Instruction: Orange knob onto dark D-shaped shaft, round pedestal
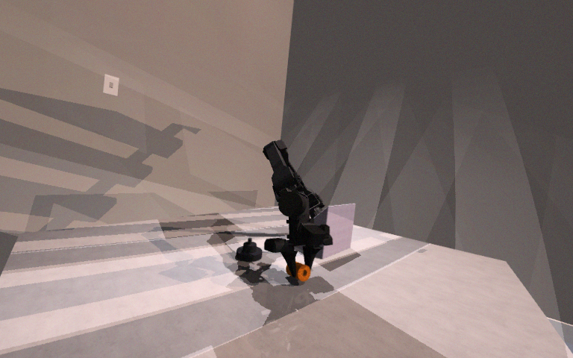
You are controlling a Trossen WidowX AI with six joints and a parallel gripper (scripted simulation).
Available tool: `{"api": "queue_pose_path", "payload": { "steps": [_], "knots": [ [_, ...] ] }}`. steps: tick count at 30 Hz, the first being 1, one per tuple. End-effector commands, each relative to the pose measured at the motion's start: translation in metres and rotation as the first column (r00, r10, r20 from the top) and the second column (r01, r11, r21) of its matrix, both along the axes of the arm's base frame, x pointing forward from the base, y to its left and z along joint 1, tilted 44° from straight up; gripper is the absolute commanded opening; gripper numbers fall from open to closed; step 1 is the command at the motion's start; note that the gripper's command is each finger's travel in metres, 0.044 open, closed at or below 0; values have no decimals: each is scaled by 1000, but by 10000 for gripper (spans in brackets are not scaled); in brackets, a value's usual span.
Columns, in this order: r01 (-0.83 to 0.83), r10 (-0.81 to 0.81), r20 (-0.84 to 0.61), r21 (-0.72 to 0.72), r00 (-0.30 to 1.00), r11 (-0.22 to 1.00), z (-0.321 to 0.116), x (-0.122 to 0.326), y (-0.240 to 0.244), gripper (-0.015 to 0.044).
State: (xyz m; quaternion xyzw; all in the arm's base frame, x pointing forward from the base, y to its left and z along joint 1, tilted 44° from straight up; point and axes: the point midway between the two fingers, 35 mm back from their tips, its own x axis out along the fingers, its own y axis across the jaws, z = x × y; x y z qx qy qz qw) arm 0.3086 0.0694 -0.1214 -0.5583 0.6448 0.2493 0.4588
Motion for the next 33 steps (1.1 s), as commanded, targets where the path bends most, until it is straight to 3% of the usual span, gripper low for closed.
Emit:
{"api": "queue_pose_path", "payload": {
  "steps": [1,33],
  "knots": [
    [-17,16,15,69,1000,997,4,-2,-2,179],
    [-151,70,168,534,983,832,30,-13,-22,179]
  ]
}}
